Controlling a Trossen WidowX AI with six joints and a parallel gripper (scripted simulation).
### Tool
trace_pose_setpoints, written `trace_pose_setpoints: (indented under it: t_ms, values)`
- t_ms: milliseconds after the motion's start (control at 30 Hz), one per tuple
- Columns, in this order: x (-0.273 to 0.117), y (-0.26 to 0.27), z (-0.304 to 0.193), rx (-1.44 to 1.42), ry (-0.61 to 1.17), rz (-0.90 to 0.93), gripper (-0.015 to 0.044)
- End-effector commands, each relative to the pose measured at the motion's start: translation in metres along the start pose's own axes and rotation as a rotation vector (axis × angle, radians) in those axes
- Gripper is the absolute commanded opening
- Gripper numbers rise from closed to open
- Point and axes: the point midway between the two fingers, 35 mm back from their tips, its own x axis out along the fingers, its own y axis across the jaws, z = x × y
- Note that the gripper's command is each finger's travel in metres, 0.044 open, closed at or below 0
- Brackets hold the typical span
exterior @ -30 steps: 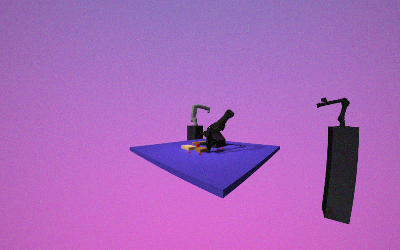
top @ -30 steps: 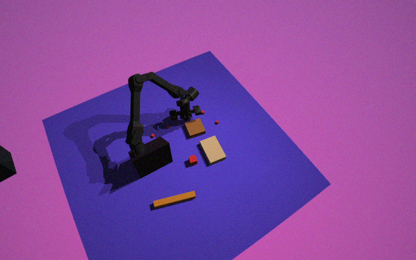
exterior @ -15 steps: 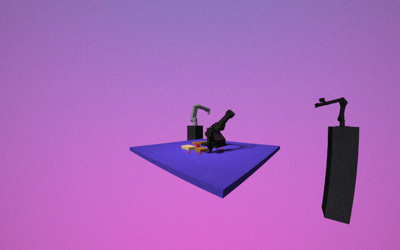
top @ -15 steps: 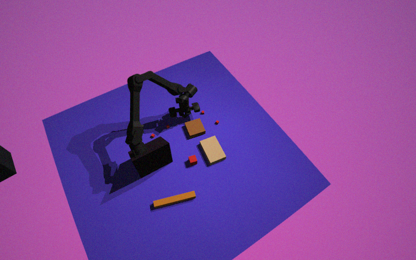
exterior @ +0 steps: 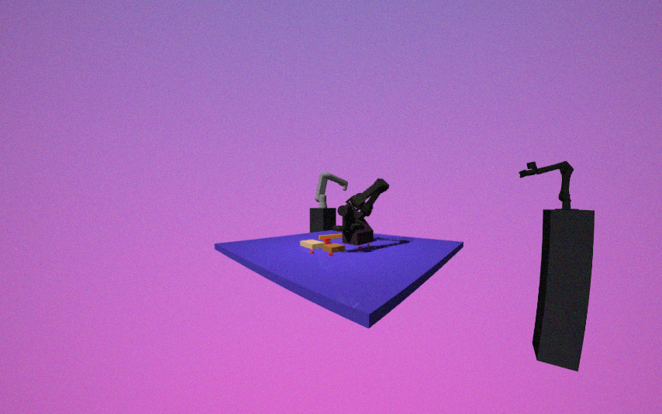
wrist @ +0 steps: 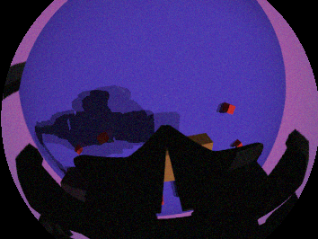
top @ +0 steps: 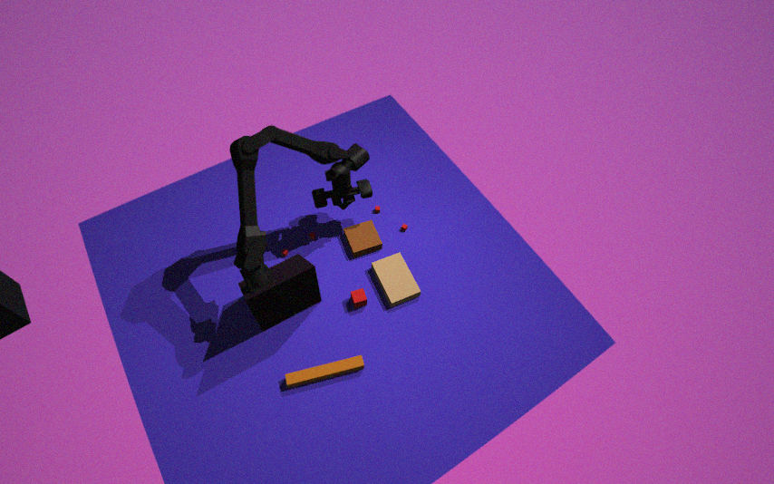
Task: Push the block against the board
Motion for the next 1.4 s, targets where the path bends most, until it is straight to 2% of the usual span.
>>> trace_pose_setpoints:
  t_ms: [0,1367]
  values:
    - [-0.001,0.001,-0.004,0.042,-0.001,0.003,0.0000]
    - [0.000,0.034,-0.147,1.454,0.009,0.001,0.0000]
